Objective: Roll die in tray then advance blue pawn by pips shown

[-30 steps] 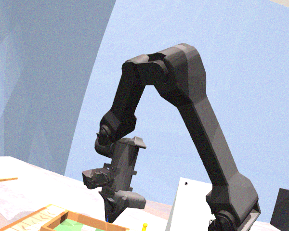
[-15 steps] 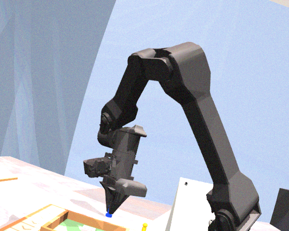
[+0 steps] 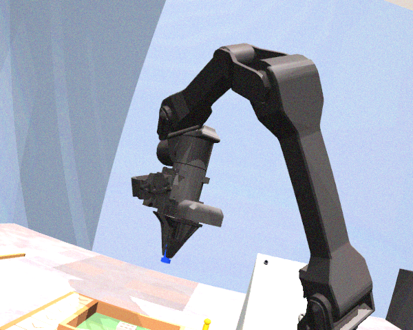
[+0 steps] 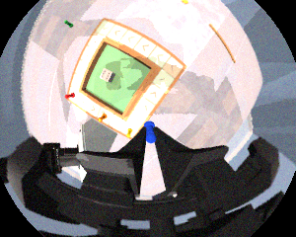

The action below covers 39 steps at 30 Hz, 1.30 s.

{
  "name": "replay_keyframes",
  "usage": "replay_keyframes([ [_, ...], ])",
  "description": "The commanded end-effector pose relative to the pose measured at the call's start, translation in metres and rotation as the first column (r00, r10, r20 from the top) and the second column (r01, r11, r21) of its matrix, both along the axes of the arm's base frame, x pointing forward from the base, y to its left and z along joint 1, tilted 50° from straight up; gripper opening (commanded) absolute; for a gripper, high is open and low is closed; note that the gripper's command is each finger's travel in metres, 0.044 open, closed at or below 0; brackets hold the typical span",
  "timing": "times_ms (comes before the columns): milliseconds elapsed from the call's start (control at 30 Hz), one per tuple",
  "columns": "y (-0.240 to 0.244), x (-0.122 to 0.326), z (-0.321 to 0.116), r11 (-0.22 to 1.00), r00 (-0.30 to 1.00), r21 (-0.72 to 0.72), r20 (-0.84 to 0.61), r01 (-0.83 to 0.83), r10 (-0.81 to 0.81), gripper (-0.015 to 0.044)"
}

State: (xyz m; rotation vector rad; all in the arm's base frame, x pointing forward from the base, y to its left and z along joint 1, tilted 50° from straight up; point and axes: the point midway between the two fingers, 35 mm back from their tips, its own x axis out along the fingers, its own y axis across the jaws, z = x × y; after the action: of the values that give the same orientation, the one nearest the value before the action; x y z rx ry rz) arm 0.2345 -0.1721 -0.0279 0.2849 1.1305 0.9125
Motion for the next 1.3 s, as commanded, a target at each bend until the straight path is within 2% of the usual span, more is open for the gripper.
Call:
replay_keyframes([
  [0,-0.010,-0.002,0.010,1.000,1.000,-0.009,0.005,-0.005,0.005,0.0000],
  [167,-0.006,0.004,0.012,1.000,1.000,-0.018,0.002,-0.011,0.011,0.0000],
  [467,0.020,0.047,0.025,0.998,1.000,-0.053,-0.005,-0.025,0.025,0.0000],
  [1033,0.100,0.133,0.060,1.000,1.000,-0.019,0.010,-0.004,0.004,0.0000],
  [1267,0.121,0.147,0.069,1.000,1.000,0.000,0.012,-0.005,0.005,0.0000],
])
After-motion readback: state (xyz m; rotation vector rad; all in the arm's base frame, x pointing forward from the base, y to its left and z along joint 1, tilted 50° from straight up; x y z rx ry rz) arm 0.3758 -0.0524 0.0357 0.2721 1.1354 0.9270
